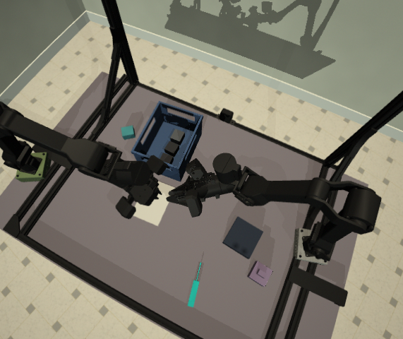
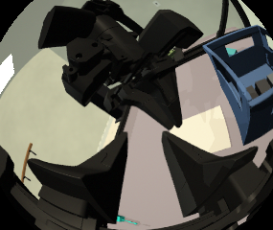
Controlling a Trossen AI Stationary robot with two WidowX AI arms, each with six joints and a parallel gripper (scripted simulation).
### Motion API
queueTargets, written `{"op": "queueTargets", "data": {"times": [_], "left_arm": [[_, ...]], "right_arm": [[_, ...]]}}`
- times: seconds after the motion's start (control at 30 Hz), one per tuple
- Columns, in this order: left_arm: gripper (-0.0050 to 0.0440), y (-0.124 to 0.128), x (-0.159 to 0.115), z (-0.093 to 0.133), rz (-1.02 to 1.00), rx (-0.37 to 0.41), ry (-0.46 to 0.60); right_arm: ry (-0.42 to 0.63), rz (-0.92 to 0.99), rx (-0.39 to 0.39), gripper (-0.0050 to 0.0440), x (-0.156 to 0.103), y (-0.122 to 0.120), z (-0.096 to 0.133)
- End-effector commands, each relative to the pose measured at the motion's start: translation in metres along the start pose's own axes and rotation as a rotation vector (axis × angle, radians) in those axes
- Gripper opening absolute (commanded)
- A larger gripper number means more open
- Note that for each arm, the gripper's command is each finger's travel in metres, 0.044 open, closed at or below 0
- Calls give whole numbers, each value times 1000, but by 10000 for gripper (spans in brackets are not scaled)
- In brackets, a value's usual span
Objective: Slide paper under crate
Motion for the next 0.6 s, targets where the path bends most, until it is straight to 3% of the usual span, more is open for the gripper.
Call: {"op": "queueTargets", "data": {"times": [0.0,0.33,0.57], "left_arm": [[150,-11,-2,5,-75,-17,-9],[150,-28,4,19,-219,-44,-63],[150,-39,11,31,-283,-40,-112]], "right_arm": [[34,-83,5,60,4,-9,-2],[115,-269,12,60,7,-26,0],[208,-437,20,60,0,-22,-8]]}}
Point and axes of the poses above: on each arm, the point midway between the two fingers, 35 mm back from their tips, its own z axis back along the fingers, its own y axis across the jaws, x = y × z, the point moved 5 cm from there along z, back along the fingers, and after that the axes turned 5 degrees about z, right-handed, at the moved point
